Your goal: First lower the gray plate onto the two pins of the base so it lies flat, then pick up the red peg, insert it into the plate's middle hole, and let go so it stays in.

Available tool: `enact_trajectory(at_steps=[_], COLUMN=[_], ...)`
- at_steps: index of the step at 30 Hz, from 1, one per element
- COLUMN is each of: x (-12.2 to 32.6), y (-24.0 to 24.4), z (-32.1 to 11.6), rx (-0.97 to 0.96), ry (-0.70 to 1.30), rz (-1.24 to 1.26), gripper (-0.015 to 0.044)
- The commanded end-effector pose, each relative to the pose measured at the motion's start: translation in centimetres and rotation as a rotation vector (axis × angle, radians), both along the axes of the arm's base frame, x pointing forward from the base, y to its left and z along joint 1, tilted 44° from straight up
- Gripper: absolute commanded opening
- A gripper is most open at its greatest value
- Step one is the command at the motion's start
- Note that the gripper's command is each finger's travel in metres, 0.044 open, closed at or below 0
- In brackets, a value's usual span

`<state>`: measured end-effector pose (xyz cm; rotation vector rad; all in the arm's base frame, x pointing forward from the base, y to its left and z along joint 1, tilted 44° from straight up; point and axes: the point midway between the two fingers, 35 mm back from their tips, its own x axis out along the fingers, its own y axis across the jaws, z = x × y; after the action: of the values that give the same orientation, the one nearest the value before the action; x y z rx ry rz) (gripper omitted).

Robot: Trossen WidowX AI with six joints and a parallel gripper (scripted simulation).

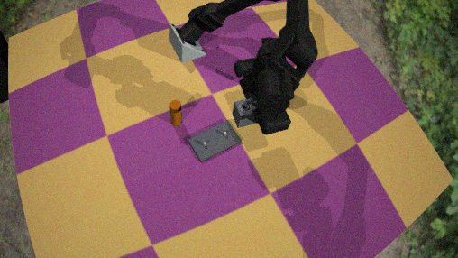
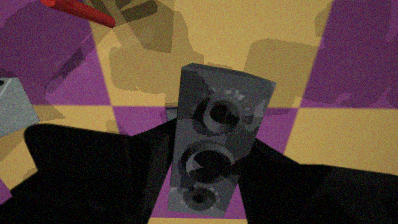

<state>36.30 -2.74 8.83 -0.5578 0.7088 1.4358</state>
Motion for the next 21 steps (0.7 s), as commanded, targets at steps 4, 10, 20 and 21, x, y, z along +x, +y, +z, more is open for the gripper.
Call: enact_trajectory(at_steps=[4,10,20,21], x=[-0.4,-0.7,-1.4,-1.5], y=[-0.7,-1.4,-2.3,-2.4], z=[-2.5,-4.4,-7.4,-7.7], rx=[0.001,0.0,0.0,0.0], ry=[-0.025,-0.058,-0.113,-0.119], rz=[0.043,0.08,0.14,0.147], gripper=[0.0,0.0,0.0,0.0])
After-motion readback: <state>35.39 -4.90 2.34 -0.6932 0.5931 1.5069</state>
